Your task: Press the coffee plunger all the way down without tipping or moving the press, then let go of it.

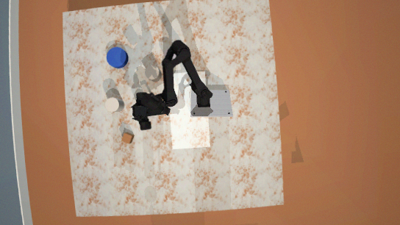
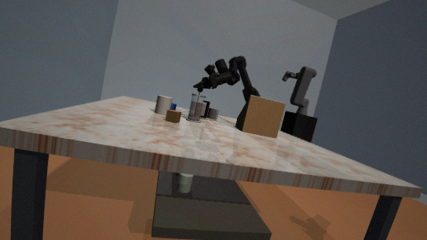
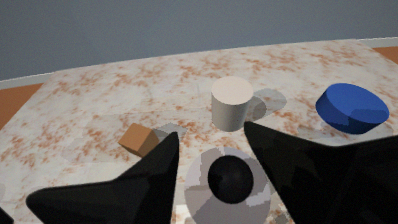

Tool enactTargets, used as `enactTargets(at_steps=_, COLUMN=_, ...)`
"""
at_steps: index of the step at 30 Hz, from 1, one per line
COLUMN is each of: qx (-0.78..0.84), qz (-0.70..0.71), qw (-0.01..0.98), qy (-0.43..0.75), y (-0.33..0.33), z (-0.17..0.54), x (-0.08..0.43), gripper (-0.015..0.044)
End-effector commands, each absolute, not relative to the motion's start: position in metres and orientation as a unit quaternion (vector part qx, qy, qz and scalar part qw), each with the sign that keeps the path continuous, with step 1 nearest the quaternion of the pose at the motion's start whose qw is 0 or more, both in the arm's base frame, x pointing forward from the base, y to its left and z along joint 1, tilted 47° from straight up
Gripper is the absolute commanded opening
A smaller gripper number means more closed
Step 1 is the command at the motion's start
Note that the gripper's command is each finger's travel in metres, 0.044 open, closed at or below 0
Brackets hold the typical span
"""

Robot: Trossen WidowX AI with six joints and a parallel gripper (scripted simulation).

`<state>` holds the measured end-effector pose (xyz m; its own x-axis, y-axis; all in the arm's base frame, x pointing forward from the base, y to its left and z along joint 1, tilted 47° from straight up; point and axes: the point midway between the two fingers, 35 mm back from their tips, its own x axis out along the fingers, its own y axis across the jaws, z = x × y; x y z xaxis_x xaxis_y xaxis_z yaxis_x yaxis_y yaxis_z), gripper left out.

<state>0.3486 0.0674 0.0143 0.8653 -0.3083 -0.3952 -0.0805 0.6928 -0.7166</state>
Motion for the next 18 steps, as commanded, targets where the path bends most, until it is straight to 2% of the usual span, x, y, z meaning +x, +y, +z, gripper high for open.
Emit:
enactTargets(at_steps=1, qx=-0.385, qz=-0.062, qw=0.886, qy=0.252, y=0.068, z=0.014, x=0.349, gripper=0.0361)
enactTargets(at_steps=4, qx=-0.385, qz=-0.062, qw=0.886, qy=0.252, y=0.068, z=0.014, x=0.349, gripper=0.0439)
enactTargets(at_steps=11, qx=-0.383, qz=-0.063, qw=0.885, qy=0.256, y=0.08, z=0.024, x=0.346, gripper=0.044)
enactTargets(at_steps=18, qx=-0.386, qz=-0.067, qw=0.882, qy=0.26, y=0.117, z=0.073, x=0.323, gripper=0.044)
